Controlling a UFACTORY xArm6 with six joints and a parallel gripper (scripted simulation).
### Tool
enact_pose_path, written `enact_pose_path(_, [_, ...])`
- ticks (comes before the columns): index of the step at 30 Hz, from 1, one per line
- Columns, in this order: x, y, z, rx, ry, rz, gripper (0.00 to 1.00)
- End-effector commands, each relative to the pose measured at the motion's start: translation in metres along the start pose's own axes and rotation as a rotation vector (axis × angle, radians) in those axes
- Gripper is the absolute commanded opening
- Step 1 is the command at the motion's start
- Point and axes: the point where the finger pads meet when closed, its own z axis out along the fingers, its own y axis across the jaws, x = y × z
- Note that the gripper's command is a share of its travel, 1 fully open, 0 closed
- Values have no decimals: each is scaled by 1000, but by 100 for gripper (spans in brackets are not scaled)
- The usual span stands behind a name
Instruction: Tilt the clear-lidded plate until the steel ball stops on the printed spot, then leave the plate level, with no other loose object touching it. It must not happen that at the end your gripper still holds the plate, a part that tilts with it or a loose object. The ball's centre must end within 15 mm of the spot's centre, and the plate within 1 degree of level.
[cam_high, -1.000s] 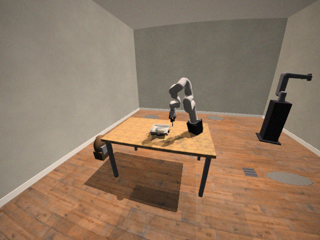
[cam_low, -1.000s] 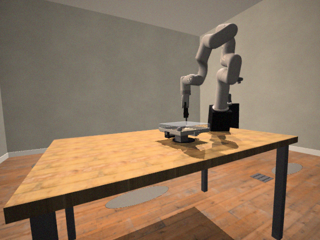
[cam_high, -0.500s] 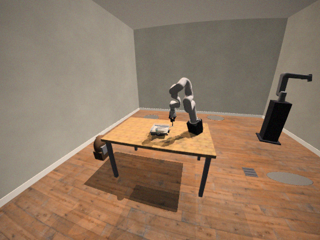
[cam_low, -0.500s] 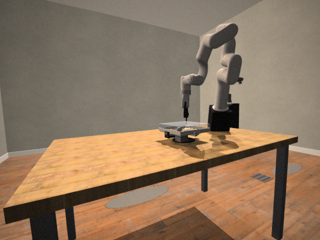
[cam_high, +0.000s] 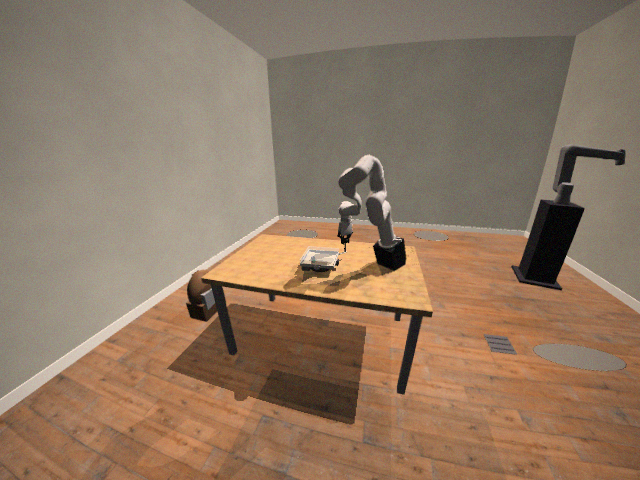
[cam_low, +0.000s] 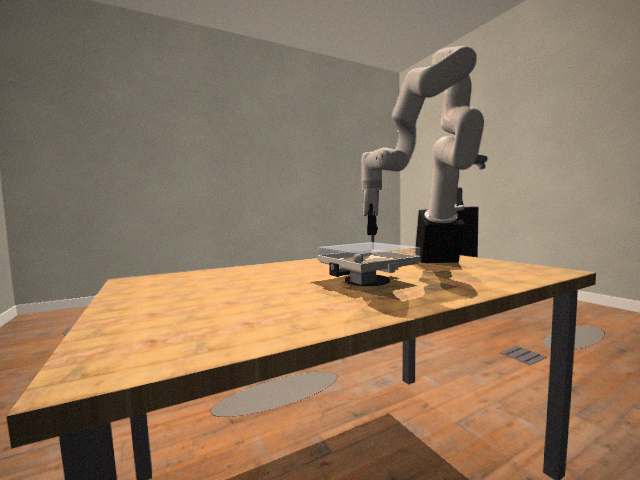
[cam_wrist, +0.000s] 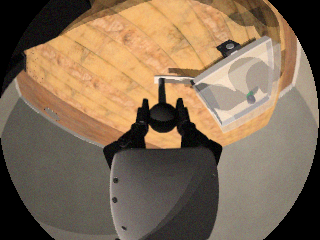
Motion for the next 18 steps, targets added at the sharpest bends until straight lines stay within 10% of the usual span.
enact_pose_path(1, [2,-1,0,2,3,1,0])
enact_pose_path(18, [0,-1,-1,2,3,1,0])
